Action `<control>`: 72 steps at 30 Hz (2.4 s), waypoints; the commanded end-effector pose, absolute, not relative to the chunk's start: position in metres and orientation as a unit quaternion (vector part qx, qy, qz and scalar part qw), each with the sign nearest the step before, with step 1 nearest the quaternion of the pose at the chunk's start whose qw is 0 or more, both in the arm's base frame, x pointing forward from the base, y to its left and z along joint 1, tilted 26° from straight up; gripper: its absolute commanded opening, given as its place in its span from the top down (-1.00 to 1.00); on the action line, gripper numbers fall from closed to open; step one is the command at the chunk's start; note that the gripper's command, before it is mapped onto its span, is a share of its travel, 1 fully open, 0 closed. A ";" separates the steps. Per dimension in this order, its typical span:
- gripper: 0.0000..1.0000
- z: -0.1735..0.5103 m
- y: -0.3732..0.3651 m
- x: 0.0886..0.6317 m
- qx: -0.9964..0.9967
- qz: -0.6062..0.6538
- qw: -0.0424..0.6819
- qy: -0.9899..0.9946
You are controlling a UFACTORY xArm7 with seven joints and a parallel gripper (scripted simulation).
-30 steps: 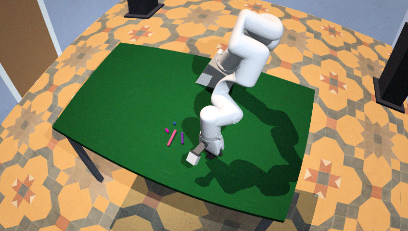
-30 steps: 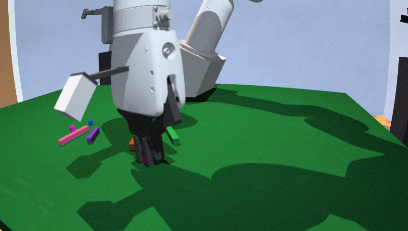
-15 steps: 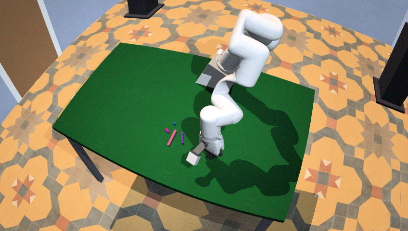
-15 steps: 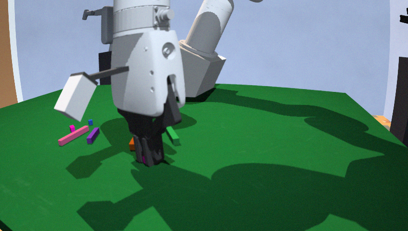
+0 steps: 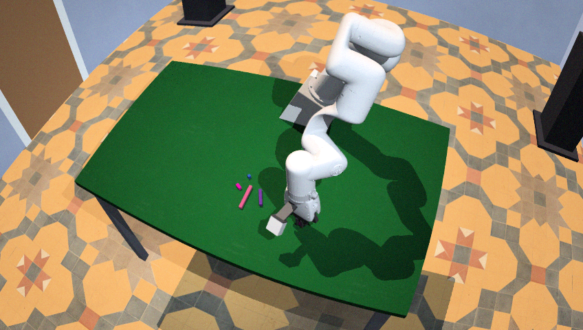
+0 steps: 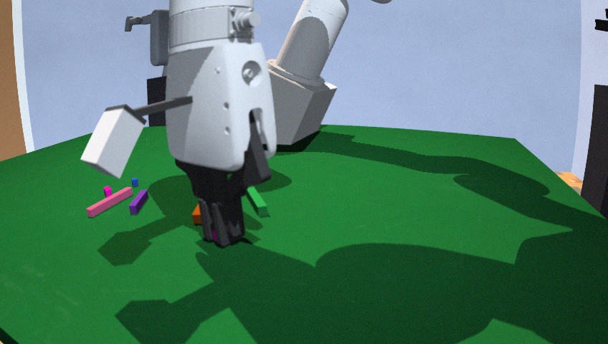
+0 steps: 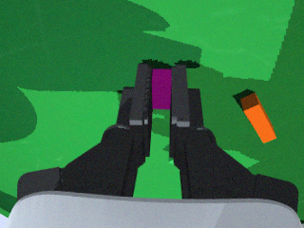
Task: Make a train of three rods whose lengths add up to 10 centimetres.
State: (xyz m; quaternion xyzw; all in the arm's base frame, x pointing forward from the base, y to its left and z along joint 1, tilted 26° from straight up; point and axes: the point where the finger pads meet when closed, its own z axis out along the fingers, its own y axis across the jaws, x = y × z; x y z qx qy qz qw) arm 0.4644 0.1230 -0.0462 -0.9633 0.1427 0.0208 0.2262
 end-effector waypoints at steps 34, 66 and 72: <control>0.92 0.040 0.072 0.461 -0.966 0.014 0.226 0.126; 0.92 -0.020 -0.047 0.360 -0.928 -0.083 0.209 -0.297; 0.92 -0.029 -0.061 0.338 -0.902 -0.099 0.203 -0.367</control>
